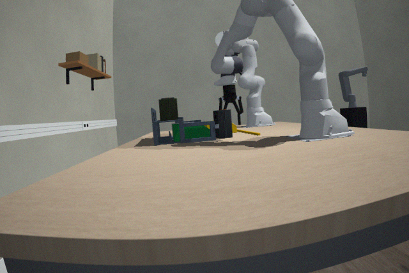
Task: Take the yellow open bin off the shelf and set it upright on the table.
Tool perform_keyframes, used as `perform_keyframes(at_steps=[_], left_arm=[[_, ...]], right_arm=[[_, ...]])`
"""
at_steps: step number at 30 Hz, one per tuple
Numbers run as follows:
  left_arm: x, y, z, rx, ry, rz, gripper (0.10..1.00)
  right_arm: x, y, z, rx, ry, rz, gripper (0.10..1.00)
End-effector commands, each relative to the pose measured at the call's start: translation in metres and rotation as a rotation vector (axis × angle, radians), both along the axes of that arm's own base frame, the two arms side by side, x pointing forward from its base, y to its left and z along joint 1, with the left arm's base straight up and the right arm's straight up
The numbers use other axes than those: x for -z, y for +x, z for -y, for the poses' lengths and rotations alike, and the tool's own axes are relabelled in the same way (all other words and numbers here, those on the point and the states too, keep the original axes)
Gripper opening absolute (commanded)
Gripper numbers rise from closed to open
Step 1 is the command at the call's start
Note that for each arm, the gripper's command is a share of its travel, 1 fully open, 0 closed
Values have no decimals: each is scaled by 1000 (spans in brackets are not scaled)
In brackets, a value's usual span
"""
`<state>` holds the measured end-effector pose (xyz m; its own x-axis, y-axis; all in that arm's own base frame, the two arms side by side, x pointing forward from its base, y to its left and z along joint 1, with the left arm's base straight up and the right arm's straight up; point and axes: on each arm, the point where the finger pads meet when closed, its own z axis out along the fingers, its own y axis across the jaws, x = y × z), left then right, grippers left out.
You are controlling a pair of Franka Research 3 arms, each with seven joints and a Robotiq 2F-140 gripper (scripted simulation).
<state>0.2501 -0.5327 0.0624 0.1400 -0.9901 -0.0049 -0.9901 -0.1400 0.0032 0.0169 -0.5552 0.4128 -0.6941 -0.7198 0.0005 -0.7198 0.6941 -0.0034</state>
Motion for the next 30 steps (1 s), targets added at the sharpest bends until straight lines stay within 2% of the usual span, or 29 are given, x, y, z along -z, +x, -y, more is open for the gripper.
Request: perform_keyframes(at_steps=[1,20,30], left_arm=[[-1,1,2,-2,-4,4,617],[-2,1,2,-2,-4,4,617],[-11,1,2,-2,-4,4,617]], right_arm=[[0,0,0,0,0,0,1000],[0,0,0,0,0,0,1000],[0,0,0,0,0,0,1000]])
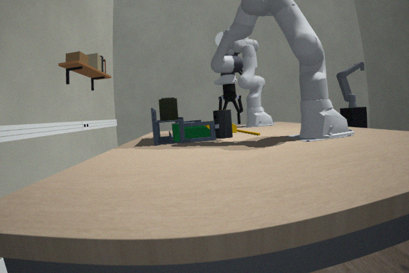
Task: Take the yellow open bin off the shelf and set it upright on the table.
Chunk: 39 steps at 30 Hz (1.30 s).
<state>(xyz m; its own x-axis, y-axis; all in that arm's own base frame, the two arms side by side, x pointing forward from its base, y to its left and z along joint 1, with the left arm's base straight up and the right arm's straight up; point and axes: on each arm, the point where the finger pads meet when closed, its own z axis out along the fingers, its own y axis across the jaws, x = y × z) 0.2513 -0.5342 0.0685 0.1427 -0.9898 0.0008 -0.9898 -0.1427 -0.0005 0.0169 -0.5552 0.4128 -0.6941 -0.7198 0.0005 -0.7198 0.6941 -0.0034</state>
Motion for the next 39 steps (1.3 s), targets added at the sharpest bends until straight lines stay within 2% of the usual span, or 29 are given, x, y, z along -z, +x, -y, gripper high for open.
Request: perform_keyframes(at_steps=[1,7,22,39], left_arm=[[-7,0,0,1,1,-1,617],[-14,0,0,1,1,-1,617],[-49,0,0,1,1,-1,617],[-73,0,0,1,1,-1,617]], right_arm=[[0,0,0,0,0,0,1000],[0,0,0,0,0,0,1000],[0,0,0,0,0,0,1000],[0,0,0,0,0,0,1000]])
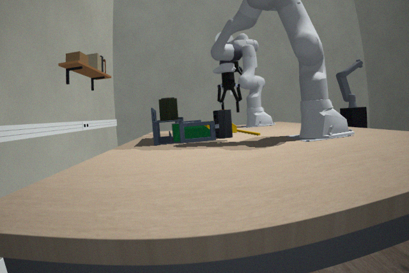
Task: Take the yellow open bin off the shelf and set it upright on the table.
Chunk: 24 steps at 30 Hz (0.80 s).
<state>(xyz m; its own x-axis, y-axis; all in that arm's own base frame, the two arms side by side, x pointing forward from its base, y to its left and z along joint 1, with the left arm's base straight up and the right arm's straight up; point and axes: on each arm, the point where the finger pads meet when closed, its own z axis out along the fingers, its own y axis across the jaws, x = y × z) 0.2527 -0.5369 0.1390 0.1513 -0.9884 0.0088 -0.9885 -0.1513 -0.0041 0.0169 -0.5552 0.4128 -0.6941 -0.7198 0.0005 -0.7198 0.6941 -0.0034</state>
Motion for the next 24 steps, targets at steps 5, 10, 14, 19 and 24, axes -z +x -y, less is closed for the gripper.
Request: perform_keyframes(at_steps=[5,10,14,19,24], left_arm=[[-4,-1,-3,9,8,-5,617],[-4,-1,-3,9,8,-5,617],[-4,-1,-3,9,8,-5,99],[-4,-1,-3,9,8,-5,99],[-4,-1,-3,9,8,-5,99]], right_arm=[[0,0,0,0,0,0,1000],[0,0,0,0,0,0,1000],[0,0,0,0,0,0,1000],[0,0,0,0,0,0,1000],[0,0,0,0,0,0,1000]])
